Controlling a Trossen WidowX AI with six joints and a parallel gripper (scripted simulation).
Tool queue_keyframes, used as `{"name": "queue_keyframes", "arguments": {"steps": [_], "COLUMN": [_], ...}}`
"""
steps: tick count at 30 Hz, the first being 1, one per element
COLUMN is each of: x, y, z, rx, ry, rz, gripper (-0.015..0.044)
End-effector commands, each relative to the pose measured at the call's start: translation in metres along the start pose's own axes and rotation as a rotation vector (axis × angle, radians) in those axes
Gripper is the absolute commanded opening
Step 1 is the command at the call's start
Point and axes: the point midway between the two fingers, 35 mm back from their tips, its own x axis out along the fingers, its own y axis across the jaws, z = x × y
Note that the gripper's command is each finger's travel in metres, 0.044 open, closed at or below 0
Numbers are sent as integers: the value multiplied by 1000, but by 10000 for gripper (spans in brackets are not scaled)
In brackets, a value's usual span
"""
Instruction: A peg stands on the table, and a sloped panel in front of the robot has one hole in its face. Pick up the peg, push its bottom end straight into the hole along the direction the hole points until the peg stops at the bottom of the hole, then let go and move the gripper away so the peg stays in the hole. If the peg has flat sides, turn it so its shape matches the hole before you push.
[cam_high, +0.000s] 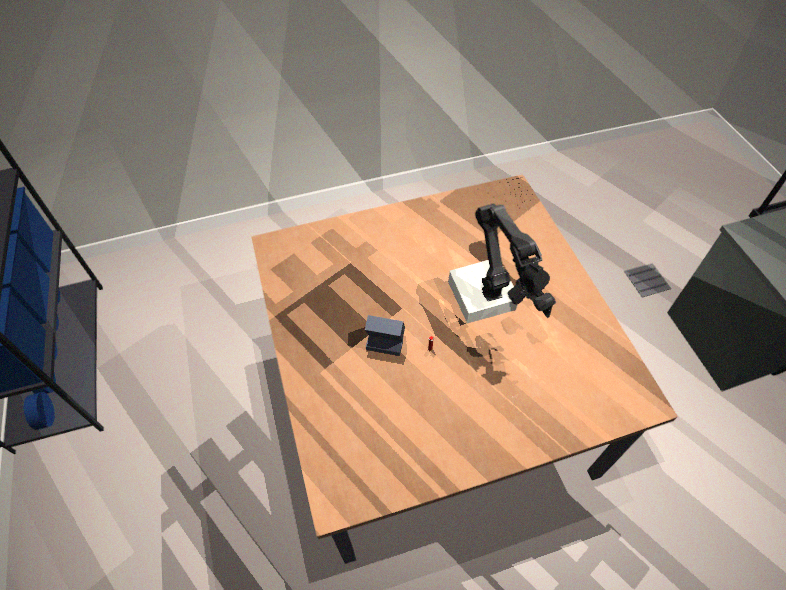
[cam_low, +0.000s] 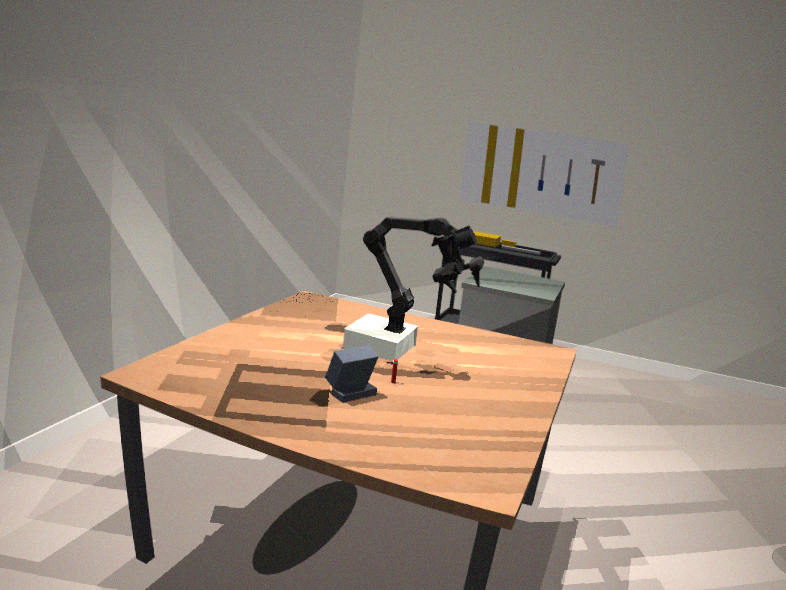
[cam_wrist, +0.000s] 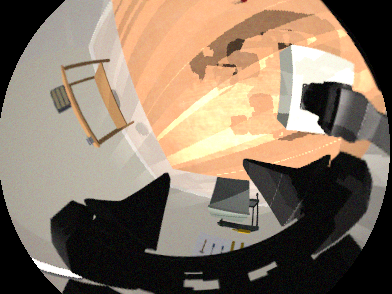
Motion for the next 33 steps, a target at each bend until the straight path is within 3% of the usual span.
{"name": "queue_keyframes", "arguments": {"steps": [1, 33], "x": [3, 15], "y": [6, 15], "z": [13, 133], "rx": [-23, -179], "ry": [-36, -259], "rz": [-2, -117], "gripper": [440, 440]}}
